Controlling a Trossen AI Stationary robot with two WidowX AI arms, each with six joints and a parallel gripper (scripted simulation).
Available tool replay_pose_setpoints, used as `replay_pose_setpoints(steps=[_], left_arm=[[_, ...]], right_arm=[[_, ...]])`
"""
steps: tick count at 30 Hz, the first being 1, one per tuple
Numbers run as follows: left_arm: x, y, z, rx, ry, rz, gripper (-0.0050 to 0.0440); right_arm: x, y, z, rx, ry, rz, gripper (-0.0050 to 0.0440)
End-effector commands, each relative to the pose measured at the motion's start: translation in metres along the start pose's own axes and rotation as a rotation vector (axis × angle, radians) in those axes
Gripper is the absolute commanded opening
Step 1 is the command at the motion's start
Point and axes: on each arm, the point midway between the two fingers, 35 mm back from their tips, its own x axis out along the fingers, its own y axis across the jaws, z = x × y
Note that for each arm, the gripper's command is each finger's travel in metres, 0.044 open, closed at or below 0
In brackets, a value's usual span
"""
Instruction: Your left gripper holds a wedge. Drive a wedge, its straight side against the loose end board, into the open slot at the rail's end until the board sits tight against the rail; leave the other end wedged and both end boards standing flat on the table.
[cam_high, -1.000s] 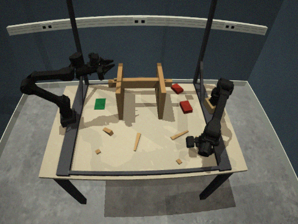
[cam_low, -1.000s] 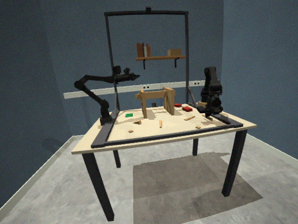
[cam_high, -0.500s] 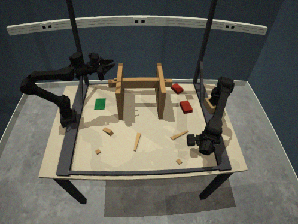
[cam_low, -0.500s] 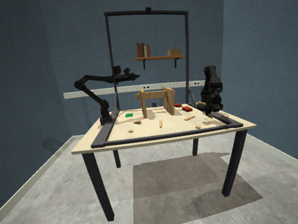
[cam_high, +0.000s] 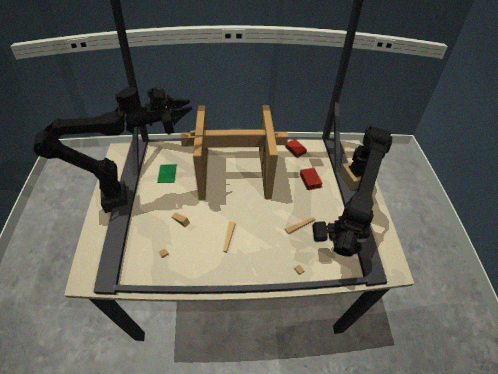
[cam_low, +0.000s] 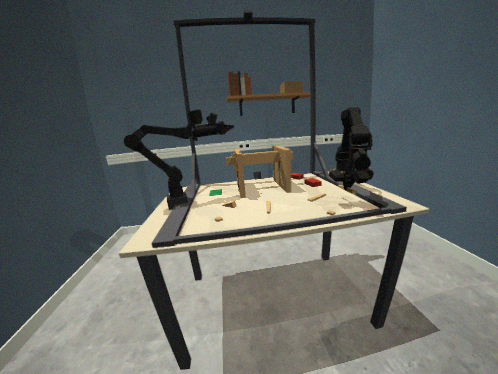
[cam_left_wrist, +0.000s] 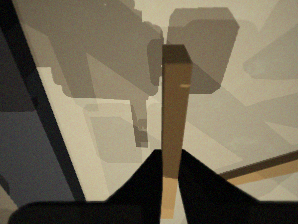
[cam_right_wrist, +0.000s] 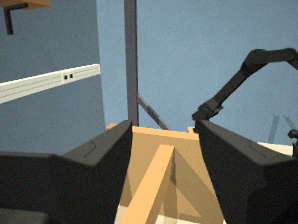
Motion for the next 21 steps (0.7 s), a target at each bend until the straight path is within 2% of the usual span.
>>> replay_pose_setpoints(steps=[1, 5, 12, 19, 21], left_arm=[[-0.007, -0.017, 0.001, -0.014, -0.031, -0.02, 0.001], [-0.005, -0.029, 0.0, -0.052, -0.04, -0.017, 0.001], [0.002, -0.097, -0.013, -0.217, -0.077, -0.054, 0.001], [0.011, -0.163, -0.04, -0.363, -0.092, -0.103, 0.001], [0.011, -0.163, -0.04, -0.363, -0.092, -0.103, 0.001]], right_arm=[[0.0, 0.0, 0.012, 0.004, -0.024, 0.003, 0.0187], [0.0, 0.0, 0.012, 0.004, -0.024, 0.003, 0.0187], [0.0, 0.0, 0.012, 0.004, -0.024, 0.003, 0.0187], [0.0, 0.0, 0.012, 0.004, -0.024, 0.003, 0.0187], [0.0, 0.0, 0.012, 0.004, -0.024, 0.003, 0.0187]])
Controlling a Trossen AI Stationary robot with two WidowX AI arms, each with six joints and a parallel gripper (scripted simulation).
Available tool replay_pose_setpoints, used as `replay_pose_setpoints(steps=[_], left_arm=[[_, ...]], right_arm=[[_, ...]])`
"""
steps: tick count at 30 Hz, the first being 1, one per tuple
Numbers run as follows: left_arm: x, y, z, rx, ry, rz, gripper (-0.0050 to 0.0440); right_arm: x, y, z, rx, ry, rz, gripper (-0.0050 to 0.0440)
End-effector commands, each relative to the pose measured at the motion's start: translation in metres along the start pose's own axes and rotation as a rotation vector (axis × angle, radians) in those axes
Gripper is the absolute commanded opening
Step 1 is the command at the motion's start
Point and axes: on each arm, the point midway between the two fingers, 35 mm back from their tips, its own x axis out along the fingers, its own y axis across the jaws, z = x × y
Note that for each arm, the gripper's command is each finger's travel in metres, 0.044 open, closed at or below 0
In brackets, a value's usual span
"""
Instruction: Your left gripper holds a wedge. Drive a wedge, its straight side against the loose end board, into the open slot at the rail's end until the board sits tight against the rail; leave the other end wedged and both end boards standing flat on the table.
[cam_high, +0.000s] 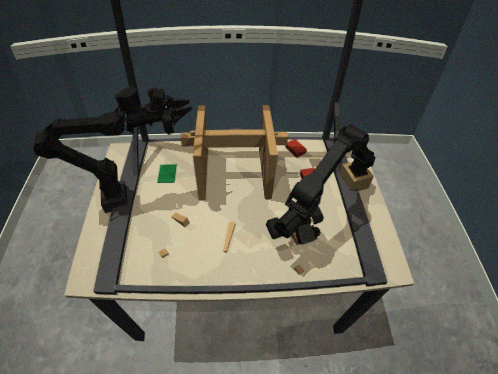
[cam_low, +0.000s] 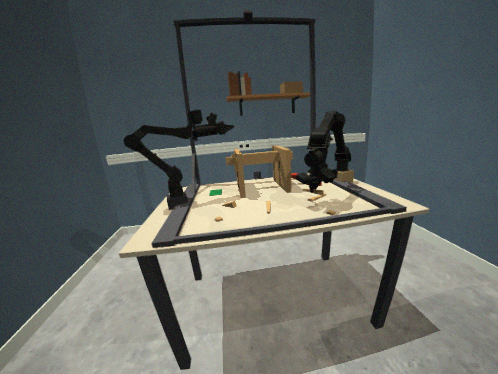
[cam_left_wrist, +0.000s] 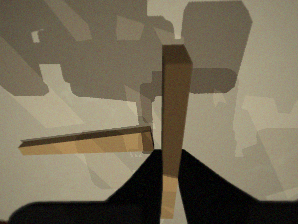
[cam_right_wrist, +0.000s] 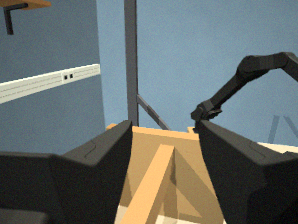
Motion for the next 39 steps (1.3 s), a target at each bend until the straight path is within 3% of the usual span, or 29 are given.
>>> replay_pose_setpoints(steps=[1, 5, 15, 18, 28, 39], left_arm=[[-0.003, -0.009, -0.001, -0.048, -0.015, -0.008, 0.001], [-0.001, -0.042, -0.035, -0.115, -0.01, -0.065, 0.001], [0.02, -0.093, -0.127, -0.325, 0.037, -0.112, 0.001], [0.021, -0.093, -0.13, -0.342, 0.035, -0.109, 0.001], [0.025, -0.111, -0.179, -0.41, 0.082, -0.141, 0.001], [0.025, -0.113, -0.183, -0.43, 0.089, -0.148, 0.001]], right_arm=[[0.0, 0.0, 0.012, 0.004, -0.024, 0.003, 0.0187], [0.0, 0.0, 0.012, 0.004, -0.024, 0.003, 0.0187], [0.0, 0.0, 0.012, 0.004, -0.024, 0.003, 0.0187], [0.0, 0.0, 0.012, 0.004, -0.024, 0.003, 0.0187], [0.0, 0.0, 0.012, 0.004, -0.024, 0.003, 0.0187], [0.0, 0.0, 0.012, 0.004, -0.024, 0.003, 0.0187]])
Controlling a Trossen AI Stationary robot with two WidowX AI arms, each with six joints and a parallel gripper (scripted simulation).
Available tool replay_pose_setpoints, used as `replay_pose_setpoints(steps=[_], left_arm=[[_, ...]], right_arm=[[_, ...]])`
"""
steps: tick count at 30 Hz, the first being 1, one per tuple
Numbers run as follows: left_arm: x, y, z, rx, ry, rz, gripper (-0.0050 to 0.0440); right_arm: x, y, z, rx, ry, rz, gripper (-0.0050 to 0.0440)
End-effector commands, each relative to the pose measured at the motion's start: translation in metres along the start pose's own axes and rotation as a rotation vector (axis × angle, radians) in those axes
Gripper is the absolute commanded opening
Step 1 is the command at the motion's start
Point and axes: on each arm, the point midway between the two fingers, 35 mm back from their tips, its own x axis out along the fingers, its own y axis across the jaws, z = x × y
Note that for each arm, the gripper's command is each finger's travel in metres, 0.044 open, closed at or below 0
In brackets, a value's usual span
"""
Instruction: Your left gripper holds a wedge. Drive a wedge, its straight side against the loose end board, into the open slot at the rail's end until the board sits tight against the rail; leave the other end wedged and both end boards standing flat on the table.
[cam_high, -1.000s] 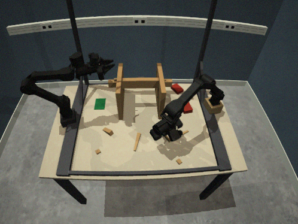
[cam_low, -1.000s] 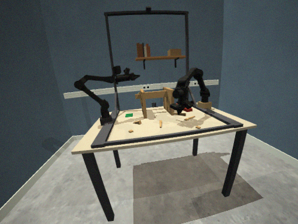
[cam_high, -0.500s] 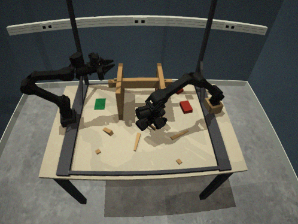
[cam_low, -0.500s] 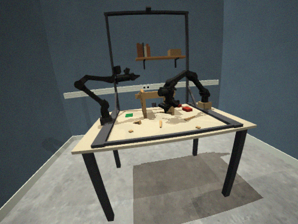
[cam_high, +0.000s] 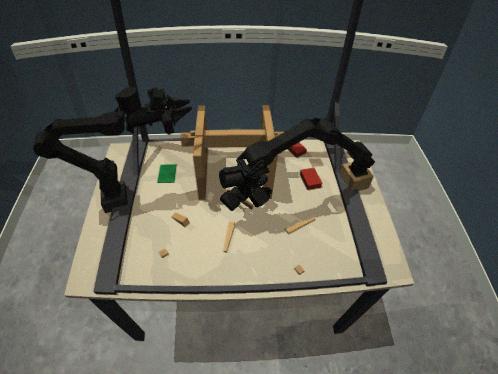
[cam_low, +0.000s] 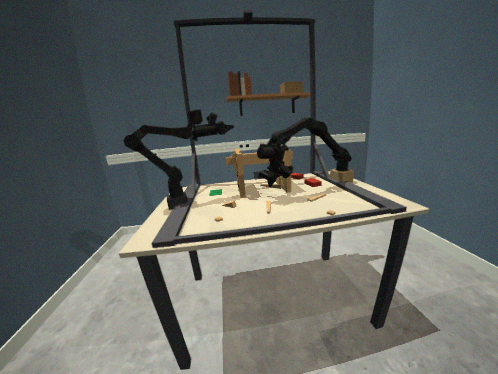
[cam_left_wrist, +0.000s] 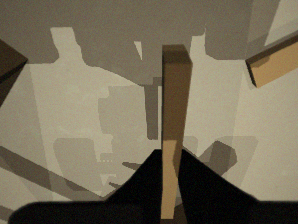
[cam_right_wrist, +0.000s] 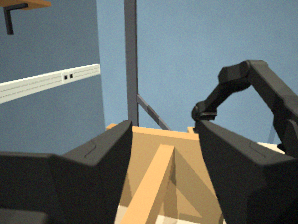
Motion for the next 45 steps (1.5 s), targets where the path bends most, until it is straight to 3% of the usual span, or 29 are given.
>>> replay_pose_setpoints(steps=[1, 5, 6, 9, 45], left_arm=[[-0.01, -0.006, -0.006, 0.009, 0.019, -0.029, 0.001], [-0.014, -0.004, -0.01, 0.012, 0.022, -0.031, 0.001], [-0.002, -0.001, -0.005, 0.005, 0.013, -0.013, 0.001], [0.003, 0.0, -0.002, 0.003, 0.012, -0.011, 0.001], [0.039, -0.002, 0.007, 0.006, 0.015, -0.016, 0.001]], right_arm=[[0.0, 0.0, 0.012, 0.004, -0.024, 0.003, 0.0187], [0.0, 0.0, 0.012, 0.004, -0.024, 0.003, 0.0187], [0.0, 0.0, 0.012, 0.004, -0.024, 0.003, 0.0187], [0.0, 0.0, 0.012, 0.004, -0.024, 0.003, 0.0187], [0.0, 0.0, 0.012, 0.004, -0.024, 0.003, 0.0187]])
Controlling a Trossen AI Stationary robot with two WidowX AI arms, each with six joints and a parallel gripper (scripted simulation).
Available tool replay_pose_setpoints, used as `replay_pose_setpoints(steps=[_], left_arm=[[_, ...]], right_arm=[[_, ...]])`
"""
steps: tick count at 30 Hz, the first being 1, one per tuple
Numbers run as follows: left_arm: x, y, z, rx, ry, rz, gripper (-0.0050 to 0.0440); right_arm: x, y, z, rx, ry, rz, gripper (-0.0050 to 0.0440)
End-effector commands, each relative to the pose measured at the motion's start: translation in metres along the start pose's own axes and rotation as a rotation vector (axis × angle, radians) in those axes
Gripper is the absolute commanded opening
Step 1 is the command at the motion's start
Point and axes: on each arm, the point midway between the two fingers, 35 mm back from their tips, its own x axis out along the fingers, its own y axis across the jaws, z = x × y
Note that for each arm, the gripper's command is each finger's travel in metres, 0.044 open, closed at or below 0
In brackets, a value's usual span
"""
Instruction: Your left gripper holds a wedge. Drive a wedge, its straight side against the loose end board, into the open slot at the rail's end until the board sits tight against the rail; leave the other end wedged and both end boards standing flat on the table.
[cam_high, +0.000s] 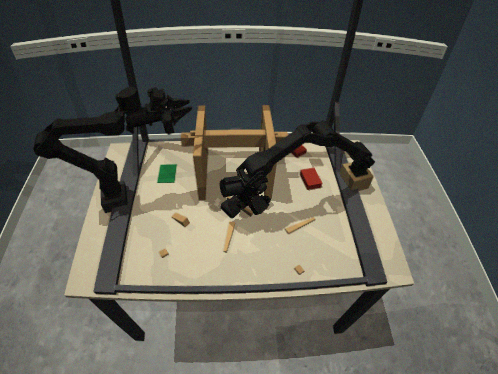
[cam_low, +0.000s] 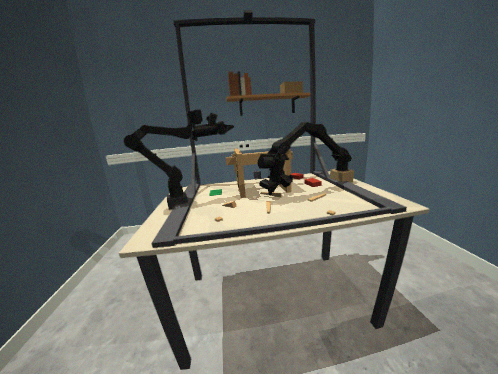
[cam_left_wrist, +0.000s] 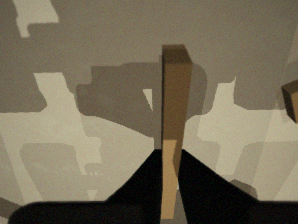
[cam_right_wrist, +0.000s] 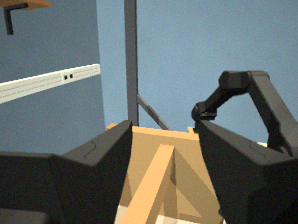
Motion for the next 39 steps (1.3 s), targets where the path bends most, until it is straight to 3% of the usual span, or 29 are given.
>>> replay_pose_setpoints(steps=[1, 27, 28, 39], left_arm=[[-0.005, -0.003, -0.005, 0.004, 0.012, -0.015, 0.001], [0.013, -0.001, 0.002, 0.002, 0.008, -0.01, 0.001], [0.002, -0.007, -0.006, 0.011, 0.022, -0.034, 0.0083], [0.005, -0.003, -0.003, 0.007, 0.016, -0.022, 0.0083]], right_arm=[[0.0, 0.0, 0.012, 0.004, -0.024, 0.003, 0.0187], [0.0, 0.0, 0.012, 0.004, -0.024, 0.003, 0.0187], [0.0, 0.0, 0.012, 0.004, -0.024, 0.003, 0.0187], [0.0, 0.0, 0.012, 0.004, -0.024, 0.003, 0.0187]])
